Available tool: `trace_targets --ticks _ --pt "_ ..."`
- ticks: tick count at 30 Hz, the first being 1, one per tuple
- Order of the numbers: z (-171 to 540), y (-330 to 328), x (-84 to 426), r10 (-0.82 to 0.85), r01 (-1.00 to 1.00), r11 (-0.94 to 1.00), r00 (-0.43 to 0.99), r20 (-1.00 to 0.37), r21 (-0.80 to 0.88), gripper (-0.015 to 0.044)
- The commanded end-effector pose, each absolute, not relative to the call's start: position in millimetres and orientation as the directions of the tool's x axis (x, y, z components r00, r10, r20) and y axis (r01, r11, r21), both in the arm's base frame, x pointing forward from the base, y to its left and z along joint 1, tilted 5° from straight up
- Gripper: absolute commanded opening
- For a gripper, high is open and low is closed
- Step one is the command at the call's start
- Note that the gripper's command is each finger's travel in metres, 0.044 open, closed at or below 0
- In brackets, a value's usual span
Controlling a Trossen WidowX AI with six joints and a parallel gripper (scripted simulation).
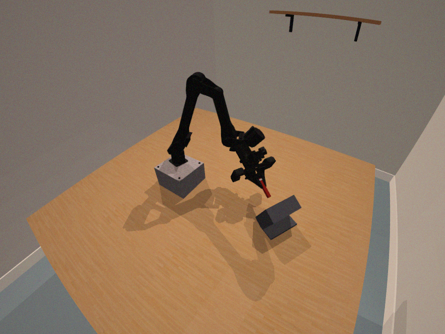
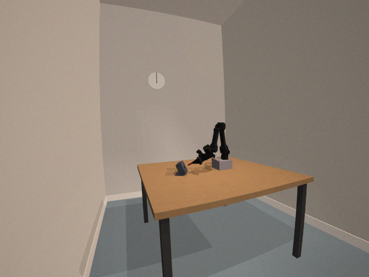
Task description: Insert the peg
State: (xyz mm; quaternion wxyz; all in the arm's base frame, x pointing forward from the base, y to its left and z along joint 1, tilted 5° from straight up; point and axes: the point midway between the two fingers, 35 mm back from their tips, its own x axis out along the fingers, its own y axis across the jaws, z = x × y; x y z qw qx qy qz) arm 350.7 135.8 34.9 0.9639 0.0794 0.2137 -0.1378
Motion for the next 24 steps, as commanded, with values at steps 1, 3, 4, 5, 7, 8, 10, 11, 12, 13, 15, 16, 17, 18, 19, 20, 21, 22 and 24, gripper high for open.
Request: trace_targets --ticks 1,3,4,5,7,8,10,11,12,13,15,16,17,18,19,20,21,22,24 --pt "31 136 353 -0.228 0.294 0.952 0.871 -0.435 0.089 0.0000" --pt "31 136 354 -0.228 0.293 0.952 0.872 -0.432 0.091 0.0000" --pt "30 135 355 -0.227 0.293 0.952 0.873 -0.431 0.092 0.0000" --pt "30 135 355 -0.227 0.293 0.952 0.874 -0.430 0.092 0.0000" --pt "29 135 356 -0.226 0.292 0.952 0.876 -0.427 0.094 0.0000" --pt "28 135 357 -0.226 0.292 0.952 0.876 -0.426 0.094 0.0000" --pt "28 135 357 -0.226 0.292 0.952 0.876 -0.426 0.094 0.0000" --pt "28 135 358 -0.226 0.292 0.952 0.876 -0.426 0.094 0.0000" --pt "28 134 358 -0.226 0.292 0.952 0.876 -0.426 0.094 0.0000" --pt "28 134 359 -0.226 0.291 0.952 0.876 -0.426 0.094 0.0000" --pt "27 134 361 -0.226 0.291 0.952 0.876 -0.425 0.094 0.0000" --pt "27 133 362 -0.226 0.291 0.952 0.876 -0.425 0.094 0.0000" --pt "27 133 363 -0.226 0.291 0.952 0.877 -0.425 0.094 0.0000" --pt "26 132 365 -0.226 0.291 0.952 0.877 -0.425 0.094 0.0000" --pt "25 132 366 -0.226 0.291 0.952 0.877 -0.425 0.094 0.0000" --pt "25 132 367 -0.226 0.291 0.952 0.877 -0.425 0.094 0.0000" --pt "24 131 369 -0.226 0.291 0.952 0.877 -0.424 0.094 0.0000" --pt "24 131 370 -0.226 0.291 0.952 0.877 -0.424 0.094 0.0000" --pt "22 130 372 -0.226 0.291 0.952 0.877 -0.424 0.094 0.0000"
